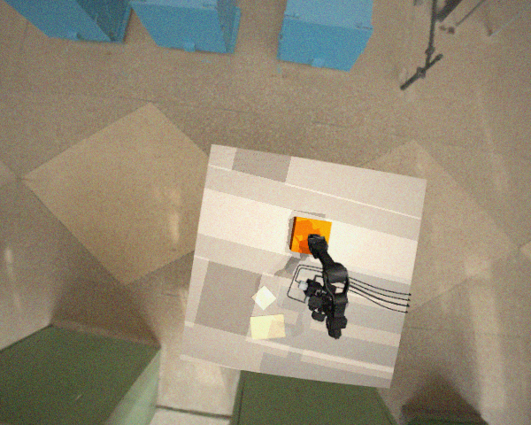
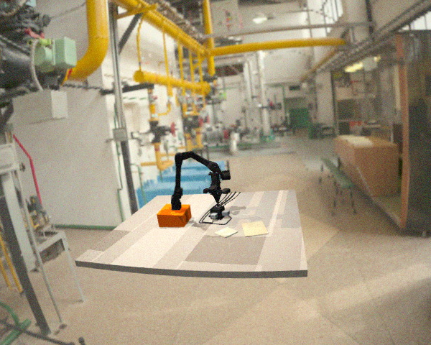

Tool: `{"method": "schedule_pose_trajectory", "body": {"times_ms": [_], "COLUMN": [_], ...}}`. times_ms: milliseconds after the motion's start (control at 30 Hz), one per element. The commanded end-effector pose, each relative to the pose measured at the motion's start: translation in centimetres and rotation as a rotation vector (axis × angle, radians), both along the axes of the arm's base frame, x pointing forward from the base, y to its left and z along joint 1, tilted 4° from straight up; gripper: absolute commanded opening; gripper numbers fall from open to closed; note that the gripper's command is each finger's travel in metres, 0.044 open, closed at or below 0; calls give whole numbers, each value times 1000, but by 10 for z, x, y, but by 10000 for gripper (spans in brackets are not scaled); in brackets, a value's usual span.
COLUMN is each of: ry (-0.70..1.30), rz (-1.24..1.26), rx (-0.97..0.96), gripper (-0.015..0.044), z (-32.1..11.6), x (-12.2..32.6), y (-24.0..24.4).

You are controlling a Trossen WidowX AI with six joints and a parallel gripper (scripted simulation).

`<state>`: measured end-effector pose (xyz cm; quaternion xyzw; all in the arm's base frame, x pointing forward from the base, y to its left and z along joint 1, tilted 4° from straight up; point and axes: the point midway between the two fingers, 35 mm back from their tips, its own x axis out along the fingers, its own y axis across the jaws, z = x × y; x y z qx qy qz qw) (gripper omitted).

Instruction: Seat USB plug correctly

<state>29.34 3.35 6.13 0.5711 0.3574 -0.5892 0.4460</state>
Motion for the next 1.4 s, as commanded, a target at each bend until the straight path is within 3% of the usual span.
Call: {"method": "schedule_pose_trajectory", "body": {"times_ms": [0, 1333, 1367], "ry": [1, 1, -3], "rz": [3, 3, 1], "rx": [-3, -3, 0], "gripper": [0, 0, 26], "z": [-2, -4, -1], "x": [0, 0, 1], "y": [-1, -1, 0]}}
